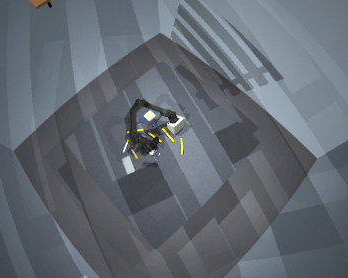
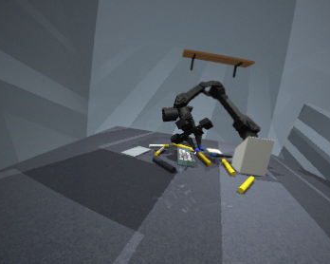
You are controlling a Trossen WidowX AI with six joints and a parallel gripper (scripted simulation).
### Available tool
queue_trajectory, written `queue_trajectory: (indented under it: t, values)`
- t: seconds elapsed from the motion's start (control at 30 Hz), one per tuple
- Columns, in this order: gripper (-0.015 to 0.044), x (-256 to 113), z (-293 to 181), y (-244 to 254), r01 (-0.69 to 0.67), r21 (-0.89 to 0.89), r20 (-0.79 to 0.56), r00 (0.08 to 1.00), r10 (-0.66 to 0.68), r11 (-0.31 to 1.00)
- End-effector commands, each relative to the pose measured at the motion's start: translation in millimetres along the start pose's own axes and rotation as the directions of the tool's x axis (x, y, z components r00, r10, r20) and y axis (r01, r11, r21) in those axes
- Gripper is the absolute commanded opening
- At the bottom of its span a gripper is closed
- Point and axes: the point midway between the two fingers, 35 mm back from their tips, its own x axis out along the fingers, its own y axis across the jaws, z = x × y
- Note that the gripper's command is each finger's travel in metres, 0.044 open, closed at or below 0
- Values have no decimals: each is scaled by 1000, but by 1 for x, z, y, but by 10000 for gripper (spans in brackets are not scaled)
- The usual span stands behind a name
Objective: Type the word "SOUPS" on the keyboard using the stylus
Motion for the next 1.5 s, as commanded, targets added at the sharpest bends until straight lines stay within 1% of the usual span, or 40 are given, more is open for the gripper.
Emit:
queue_trajectory:
  t: [0.0, 0.17, 0.37, 0.57, 0.77, 0.93, 1.1, 1.27, 1.47]
  values:
    - [0, -14, -9, -7, -17, 201, 49, 999, 7, 979]
    - [0, -26, -19, -12, -51, 404, 95, 995, 14, 913]
    - [0, -39, -29, -17, -109, 617, 149, 989, 20, 780]
    - [0, -52, -40, -21, -176, 784, 203, 979, 22, 595]
    - [0, -65, -52, -25, -245, 895, 257, 966, 19, 373]
    - [0, -76, -62, -27, -298, 940, 300, 954, 13, 169]
    - [0, -86, -73, -29, -342, 939, 342, 940, 4, -42]
    - [0, -97, -84, -31, -373, 894, 383, 924, -8, -250]
    - [0, -109, -97, -31, -389, 785, 430, 902, -27, -482]
